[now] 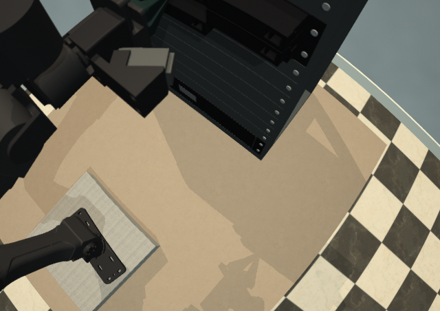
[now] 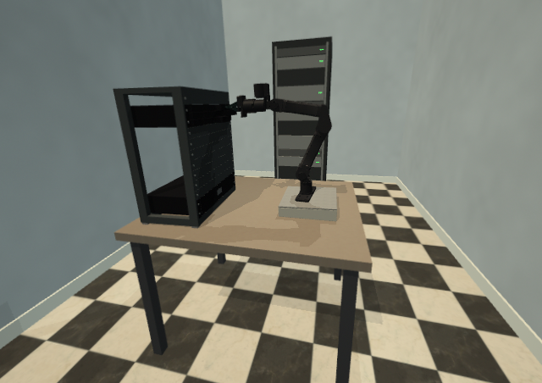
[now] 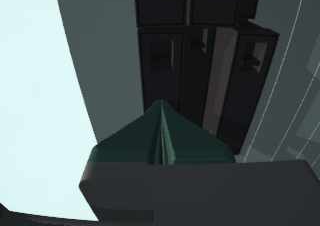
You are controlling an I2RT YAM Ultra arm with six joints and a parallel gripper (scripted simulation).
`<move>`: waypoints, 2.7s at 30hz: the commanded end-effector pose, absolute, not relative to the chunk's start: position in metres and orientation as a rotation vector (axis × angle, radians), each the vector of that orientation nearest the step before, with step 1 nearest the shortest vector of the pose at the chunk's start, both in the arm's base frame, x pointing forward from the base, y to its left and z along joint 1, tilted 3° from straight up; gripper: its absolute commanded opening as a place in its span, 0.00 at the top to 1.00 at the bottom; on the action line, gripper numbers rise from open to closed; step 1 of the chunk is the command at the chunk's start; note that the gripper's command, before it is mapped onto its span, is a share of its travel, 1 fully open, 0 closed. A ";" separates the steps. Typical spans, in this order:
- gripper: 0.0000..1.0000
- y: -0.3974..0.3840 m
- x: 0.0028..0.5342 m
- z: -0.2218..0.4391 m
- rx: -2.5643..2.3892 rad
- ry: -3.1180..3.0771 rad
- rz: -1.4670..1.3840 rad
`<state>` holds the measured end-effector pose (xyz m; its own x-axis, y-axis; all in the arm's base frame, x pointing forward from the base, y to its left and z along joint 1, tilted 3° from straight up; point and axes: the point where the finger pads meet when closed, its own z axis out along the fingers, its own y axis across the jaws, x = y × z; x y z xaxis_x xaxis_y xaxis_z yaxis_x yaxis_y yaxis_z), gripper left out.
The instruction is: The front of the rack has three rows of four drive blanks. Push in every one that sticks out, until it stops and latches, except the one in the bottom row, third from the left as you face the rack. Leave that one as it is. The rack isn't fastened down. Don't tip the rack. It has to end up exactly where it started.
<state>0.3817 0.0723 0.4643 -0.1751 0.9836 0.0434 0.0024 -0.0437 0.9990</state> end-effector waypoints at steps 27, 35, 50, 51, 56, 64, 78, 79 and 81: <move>1.00 0.084 0.402 0.477 1.106 1.303 1.394; 1.00 0.084 0.402 0.476 1.110 1.308 1.391; 1.00 0.085 0.406 0.470 1.123 1.325 1.380; 1.00 0.085 0.406 0.470 1.123 1.324 1.380; 1.00 0.086 0.408 0.475 1.109 1.307 1.392; 1.00 0.087 0.409 0.470 1.123 1.325 1.380; 1.00 0.088 0.412 0.472 1.116 1.316 1.386; 1.00 0.088 0.412 0.472 1.116 1.316 1.386; 1.00 0.088 0.412 0.472 1.116 1.316 1.386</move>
<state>0.4072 0.0770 0.4651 -0.1596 0.9862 0.0442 -0.0115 -0.0466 0.9988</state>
